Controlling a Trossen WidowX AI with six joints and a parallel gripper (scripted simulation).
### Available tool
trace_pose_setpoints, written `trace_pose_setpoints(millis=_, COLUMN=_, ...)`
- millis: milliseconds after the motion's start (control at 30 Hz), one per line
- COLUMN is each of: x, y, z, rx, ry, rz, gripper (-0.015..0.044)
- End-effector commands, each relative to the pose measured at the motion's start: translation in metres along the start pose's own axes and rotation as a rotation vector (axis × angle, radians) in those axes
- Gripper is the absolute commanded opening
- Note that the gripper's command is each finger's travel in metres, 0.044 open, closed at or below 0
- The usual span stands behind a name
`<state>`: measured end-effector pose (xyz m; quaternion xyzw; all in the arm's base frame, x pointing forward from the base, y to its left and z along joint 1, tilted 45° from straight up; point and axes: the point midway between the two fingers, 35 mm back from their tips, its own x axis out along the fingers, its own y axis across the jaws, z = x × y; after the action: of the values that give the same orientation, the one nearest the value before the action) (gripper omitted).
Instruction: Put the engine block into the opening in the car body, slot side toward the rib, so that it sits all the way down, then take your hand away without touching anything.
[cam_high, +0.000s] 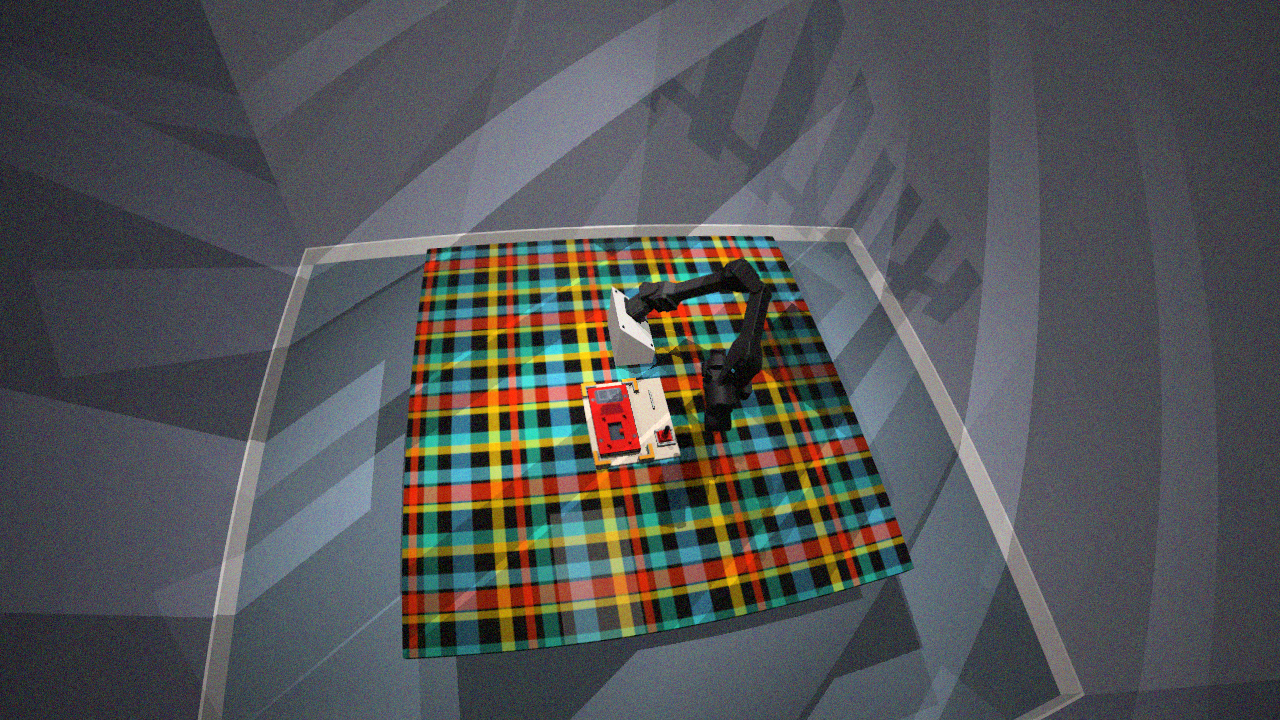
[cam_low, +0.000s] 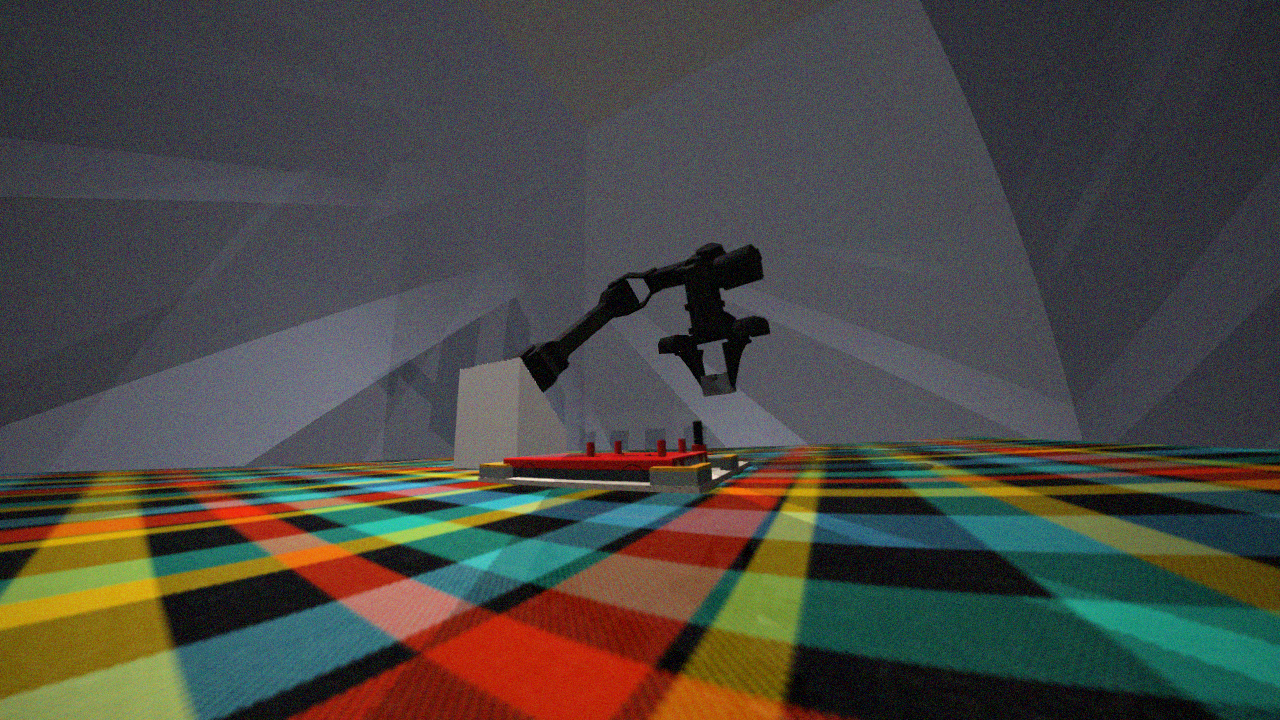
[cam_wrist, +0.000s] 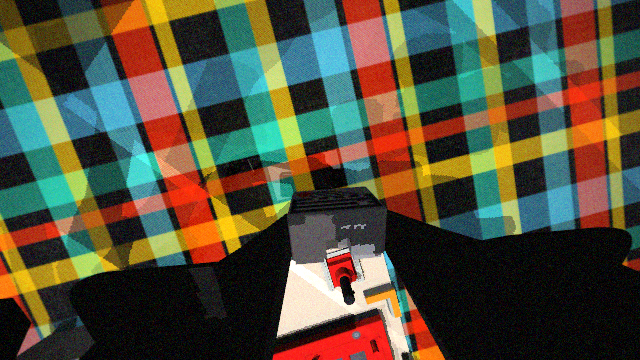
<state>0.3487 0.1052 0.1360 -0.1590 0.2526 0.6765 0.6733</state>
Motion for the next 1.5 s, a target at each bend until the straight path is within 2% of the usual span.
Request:
trace_pose_setpoints(millis=0, x=0.000, y=0.000, z=-0.006, rx=0.001, ry=-0.104, rz=0.002, gripper=0.0000)
trace_pose_setpoints(millis=300, x=0.003, y=0.003, z=-0.013, rx=0.011, ry=-0.347, rz=0.019, gripper=0.0000)
trace_pose_setpoints(millis=700, x=0.004, y=0.002, z=-0.022, rx=0.054, ry=-0.606, rz=-0.116, gripper=0.0000)
trace_pose_setpoints(millis=1467, x=0.057, y=-0.001, z=-0.032, rx=0.020, ry=-0.596, rz=-0.008, gripper=0.0000)
